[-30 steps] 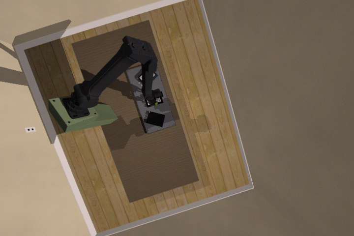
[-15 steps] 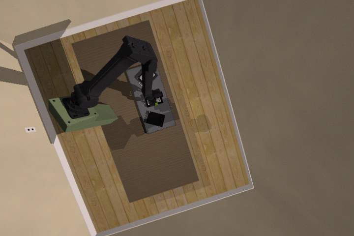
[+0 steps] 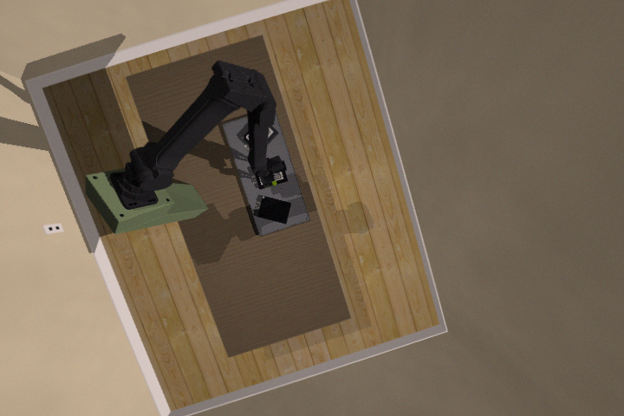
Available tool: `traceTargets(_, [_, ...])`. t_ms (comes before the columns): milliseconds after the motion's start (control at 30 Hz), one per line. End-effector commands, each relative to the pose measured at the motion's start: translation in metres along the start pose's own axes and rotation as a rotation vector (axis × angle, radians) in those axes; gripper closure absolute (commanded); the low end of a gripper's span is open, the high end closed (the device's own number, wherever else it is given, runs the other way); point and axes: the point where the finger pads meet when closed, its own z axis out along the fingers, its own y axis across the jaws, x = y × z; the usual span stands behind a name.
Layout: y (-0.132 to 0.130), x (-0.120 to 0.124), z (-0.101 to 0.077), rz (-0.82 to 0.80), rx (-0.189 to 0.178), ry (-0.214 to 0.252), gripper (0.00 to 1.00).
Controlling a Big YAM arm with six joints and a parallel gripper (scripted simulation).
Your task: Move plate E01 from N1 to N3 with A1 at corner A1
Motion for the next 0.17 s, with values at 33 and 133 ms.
traceTargets(33, [-0.007,-0.005,-0.024,-0.002,0.012,-0.011,0.0])
traceTargets(133, [-0.007,-0.005,-0.032,-0.002,0.012,-0.011,0.0])
